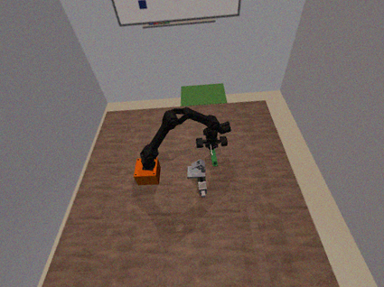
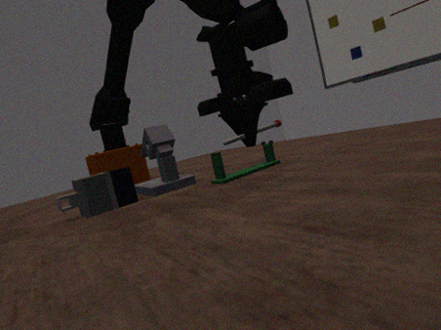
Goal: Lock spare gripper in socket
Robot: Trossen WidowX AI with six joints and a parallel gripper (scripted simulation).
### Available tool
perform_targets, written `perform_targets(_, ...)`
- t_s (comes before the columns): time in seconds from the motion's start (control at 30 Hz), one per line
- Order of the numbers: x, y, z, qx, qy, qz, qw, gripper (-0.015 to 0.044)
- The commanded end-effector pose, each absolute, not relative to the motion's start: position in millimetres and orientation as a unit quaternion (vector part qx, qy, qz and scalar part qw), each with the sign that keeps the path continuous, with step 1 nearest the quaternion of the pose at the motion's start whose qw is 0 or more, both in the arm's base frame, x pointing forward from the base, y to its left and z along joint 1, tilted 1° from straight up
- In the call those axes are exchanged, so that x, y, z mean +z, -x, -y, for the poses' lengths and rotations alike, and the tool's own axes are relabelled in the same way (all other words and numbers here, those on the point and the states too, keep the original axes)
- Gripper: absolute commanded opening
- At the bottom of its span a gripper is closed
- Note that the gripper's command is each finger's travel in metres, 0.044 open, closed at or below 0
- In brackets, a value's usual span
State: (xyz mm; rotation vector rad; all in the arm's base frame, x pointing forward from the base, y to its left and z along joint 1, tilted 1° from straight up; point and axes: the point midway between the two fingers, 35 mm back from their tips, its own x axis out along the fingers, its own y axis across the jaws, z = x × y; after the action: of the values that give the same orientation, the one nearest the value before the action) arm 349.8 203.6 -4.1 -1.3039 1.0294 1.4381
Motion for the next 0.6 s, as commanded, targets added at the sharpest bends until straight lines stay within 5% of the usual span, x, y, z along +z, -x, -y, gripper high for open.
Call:
perform_targets(0.0,2.5,-350.0,-203.8,0.582,0.529,-0.416,0.456,0.0000)
perform_targets(0.57,4.4,-363.5,-178.4,0.583,0.530,-0.417,0.454,0.0000)
